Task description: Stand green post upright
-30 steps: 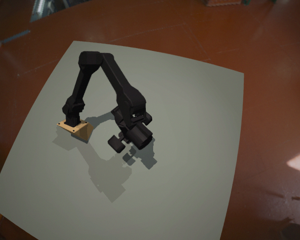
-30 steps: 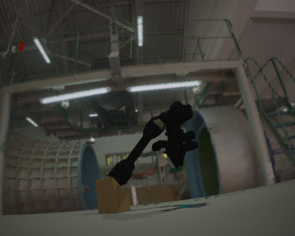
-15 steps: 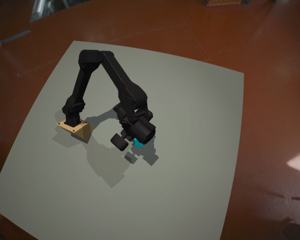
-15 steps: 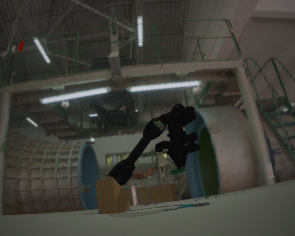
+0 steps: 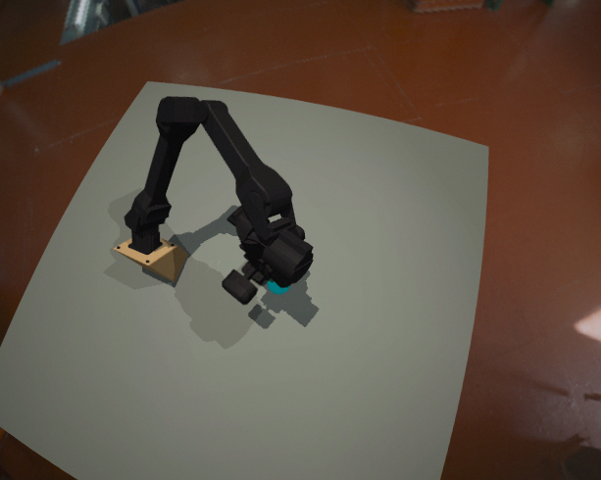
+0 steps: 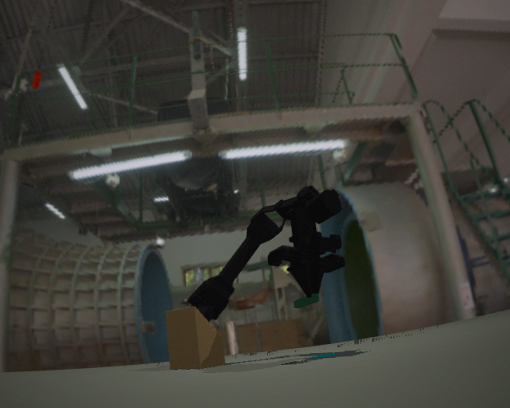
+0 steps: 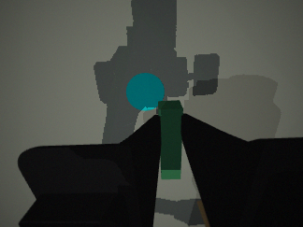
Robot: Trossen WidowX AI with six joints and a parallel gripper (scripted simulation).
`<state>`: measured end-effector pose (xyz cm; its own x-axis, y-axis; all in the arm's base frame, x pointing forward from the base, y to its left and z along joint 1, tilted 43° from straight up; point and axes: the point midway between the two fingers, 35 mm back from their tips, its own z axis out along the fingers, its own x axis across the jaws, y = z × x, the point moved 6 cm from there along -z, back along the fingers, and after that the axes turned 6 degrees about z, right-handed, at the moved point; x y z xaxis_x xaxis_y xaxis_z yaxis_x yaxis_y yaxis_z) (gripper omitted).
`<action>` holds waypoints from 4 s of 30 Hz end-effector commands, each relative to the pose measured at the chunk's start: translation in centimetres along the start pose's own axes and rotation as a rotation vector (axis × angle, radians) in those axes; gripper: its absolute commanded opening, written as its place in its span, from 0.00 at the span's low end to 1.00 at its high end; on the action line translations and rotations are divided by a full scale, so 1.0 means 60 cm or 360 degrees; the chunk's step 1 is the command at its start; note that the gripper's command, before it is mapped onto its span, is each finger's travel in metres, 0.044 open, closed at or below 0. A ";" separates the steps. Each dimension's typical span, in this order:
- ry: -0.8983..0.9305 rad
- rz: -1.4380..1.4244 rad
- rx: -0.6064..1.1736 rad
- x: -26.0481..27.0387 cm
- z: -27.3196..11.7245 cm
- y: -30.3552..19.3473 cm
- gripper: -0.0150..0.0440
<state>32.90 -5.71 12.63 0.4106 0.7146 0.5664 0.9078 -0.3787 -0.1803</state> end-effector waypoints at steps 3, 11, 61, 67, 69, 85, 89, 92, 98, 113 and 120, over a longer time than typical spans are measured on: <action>-0.0051 -0.0016 -0.0041 0.000 0.010 -0.003 0.29; -0.0102 -0.0033 -0.0098 -0.001 0.020 -0.004 0.29; -0.0329 -0.0103 -0.0525 -0.003 0.069 -0.013 0.29; -0.0345 -0.0107 -0.0583 -0.002 0.074 -0.014 0.29; -0.0349 -0.0109 -0.0602 -0.002 0.075 -0.015 0.29; -0.0376 -0.0114 -0.0763 0.000 0.085 -0.020 0.29; -0.0380 -0.0115 -0.0805 0.000 0.087 -0.022 0.29; -0.0382 -0.0115 -0.0836 0.001 0.088 -0.023 0.29; -0.0383 -0.0114 -0.0899 0.002 0.091 -0.026 0.29; -0.0375 -0.0108 -0.1058 0.004 0.096 -0.034 0.29; -0.0364 -0.0103 -0.1133 0.005 0.098 -0.038 0.29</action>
<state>31.67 -1.38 8.50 0.4329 0.8264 0.3599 0.7046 -0.5593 0.4367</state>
